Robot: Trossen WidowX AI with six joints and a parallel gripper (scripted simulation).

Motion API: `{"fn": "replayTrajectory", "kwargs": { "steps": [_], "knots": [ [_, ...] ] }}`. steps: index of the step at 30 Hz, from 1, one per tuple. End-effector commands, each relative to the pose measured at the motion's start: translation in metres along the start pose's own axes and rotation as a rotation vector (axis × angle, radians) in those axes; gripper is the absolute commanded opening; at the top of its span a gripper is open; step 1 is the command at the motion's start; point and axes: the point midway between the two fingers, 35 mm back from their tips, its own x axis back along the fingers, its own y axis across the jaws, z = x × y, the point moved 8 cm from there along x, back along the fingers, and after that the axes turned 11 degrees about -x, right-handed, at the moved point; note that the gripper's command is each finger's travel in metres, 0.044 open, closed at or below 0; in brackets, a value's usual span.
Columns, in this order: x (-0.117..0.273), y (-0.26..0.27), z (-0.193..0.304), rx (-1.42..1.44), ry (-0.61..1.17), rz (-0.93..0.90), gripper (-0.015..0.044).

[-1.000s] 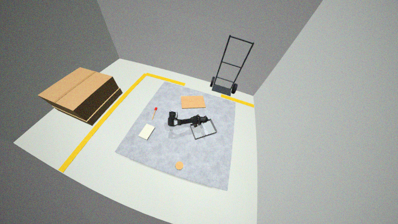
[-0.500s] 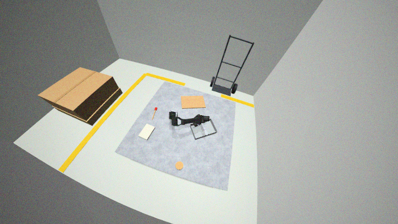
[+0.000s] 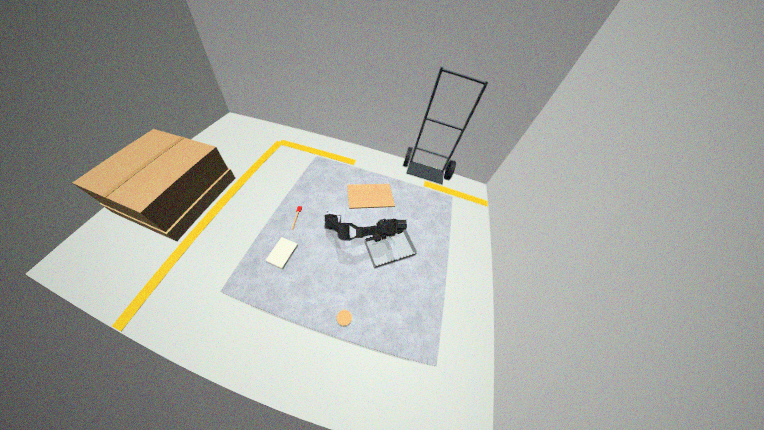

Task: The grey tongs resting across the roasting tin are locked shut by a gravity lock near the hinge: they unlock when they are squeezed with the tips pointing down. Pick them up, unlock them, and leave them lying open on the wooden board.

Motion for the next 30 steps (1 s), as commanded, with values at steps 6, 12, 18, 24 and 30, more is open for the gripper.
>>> {"fn": "replayTrajectory", "kwargs": {
  "steps": [6, 12, 18, 24, 30],
  "knots": [
    [0.005, -0.010, -0.002, 0.000, 0.057, -0.103, -0.0150],
    [0.005, -0.011, -0.002, 0.001, 0.061, -0.111, -0.0150],
    [0.003, -0.011, -0.005, -0.003, 0.054, -0.113, -0.0150],
    [0.003, -0.025, -0.028, -0.113, 0.054, -0.105, -0.0150],
    [0.004, -0.040, -0.059, -0.249, 0.055, -0.097, -0.0150]
  ]
}}
